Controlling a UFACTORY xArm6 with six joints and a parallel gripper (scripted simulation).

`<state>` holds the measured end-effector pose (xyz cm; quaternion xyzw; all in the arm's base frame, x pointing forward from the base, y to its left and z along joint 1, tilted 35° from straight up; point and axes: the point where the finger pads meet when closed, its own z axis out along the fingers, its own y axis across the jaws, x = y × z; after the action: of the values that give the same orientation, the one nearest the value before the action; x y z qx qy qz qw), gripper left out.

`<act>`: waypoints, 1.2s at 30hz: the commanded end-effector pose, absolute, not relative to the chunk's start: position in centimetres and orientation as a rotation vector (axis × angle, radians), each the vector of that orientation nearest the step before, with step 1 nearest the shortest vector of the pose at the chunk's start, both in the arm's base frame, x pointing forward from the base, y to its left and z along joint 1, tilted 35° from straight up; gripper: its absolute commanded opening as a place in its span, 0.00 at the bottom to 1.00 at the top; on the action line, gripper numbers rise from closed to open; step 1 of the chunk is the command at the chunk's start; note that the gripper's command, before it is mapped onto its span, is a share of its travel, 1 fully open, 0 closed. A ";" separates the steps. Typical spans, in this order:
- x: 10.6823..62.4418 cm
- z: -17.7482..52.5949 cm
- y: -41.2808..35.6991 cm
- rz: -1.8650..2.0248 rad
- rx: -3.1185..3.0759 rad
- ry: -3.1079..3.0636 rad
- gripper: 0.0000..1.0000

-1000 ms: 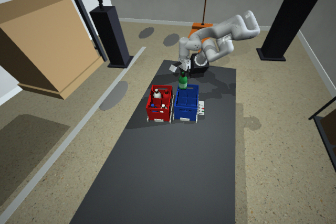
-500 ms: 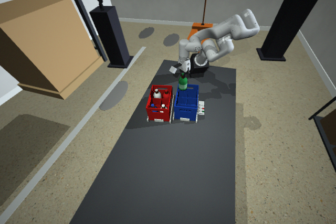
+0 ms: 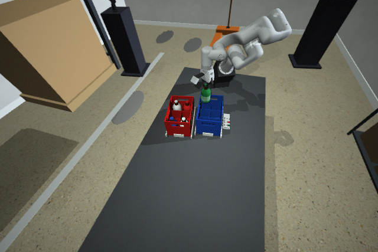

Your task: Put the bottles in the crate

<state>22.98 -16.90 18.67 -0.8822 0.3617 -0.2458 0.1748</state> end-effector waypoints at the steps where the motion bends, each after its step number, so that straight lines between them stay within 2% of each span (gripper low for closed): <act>1: 23.3 18.4 -16.9 -0.700 -2.501 1.025 0.00; 36: 25.0 15.9 -16.5 -0.700 -2.501 1.025 0.00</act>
<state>24.77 -16.48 16.05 -0.8822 0.3617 -0.2456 0.1748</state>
